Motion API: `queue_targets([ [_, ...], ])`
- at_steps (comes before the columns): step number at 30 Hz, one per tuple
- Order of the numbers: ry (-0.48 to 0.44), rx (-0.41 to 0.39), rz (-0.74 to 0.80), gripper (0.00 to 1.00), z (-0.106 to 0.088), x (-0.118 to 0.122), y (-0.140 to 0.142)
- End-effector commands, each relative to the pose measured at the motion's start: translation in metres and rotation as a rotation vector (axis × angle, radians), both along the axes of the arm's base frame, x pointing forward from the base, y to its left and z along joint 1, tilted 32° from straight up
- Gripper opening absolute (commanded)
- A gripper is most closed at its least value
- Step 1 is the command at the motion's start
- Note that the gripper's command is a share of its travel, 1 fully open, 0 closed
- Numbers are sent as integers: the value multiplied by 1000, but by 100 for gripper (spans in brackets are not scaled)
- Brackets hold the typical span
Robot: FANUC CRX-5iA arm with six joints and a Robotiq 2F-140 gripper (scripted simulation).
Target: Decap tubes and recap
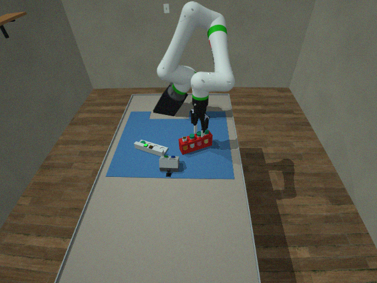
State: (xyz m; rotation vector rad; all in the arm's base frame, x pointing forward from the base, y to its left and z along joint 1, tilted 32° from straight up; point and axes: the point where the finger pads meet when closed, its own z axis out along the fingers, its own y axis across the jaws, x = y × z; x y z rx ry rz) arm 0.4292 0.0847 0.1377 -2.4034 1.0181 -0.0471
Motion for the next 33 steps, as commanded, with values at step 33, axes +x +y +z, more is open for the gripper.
queue_targets([
  [33,342,188,-621,0,0,1,0],
])
